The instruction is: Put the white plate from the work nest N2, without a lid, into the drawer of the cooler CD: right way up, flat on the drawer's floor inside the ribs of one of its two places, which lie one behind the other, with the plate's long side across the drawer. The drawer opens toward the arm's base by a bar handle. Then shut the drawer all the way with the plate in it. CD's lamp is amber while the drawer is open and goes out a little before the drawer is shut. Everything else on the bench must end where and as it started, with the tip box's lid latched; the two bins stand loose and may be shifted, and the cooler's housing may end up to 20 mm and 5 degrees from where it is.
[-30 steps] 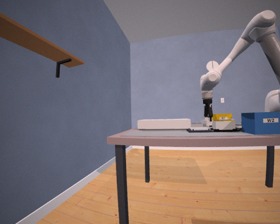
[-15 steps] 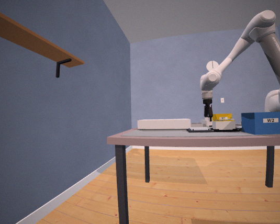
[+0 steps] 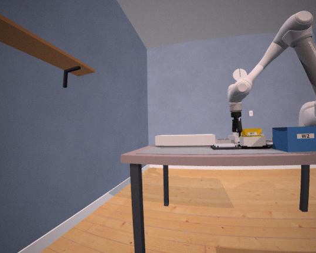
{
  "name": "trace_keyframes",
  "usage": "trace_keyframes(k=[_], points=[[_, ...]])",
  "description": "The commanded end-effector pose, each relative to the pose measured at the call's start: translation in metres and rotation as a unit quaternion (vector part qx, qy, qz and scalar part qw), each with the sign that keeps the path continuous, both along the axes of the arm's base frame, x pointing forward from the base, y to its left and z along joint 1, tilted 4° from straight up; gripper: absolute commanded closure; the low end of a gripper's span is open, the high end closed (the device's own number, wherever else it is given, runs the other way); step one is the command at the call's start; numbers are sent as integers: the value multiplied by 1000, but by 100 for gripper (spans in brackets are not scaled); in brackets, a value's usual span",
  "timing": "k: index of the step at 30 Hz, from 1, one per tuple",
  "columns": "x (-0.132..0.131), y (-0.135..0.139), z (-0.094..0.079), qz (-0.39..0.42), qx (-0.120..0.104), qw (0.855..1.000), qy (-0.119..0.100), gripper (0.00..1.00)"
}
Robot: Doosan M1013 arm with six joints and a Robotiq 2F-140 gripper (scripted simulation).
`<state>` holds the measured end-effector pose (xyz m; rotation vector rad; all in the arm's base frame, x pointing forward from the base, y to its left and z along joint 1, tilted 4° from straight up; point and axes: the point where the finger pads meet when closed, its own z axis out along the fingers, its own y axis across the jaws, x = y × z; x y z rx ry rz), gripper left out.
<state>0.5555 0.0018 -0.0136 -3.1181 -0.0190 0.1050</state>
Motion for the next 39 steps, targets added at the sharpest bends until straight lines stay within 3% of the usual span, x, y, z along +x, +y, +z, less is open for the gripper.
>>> trace_keyframes(k=[1,39], points=[[-2,0,0,0,0,1000,0,100],[-31,0,2,0,0,1000,0,100]])
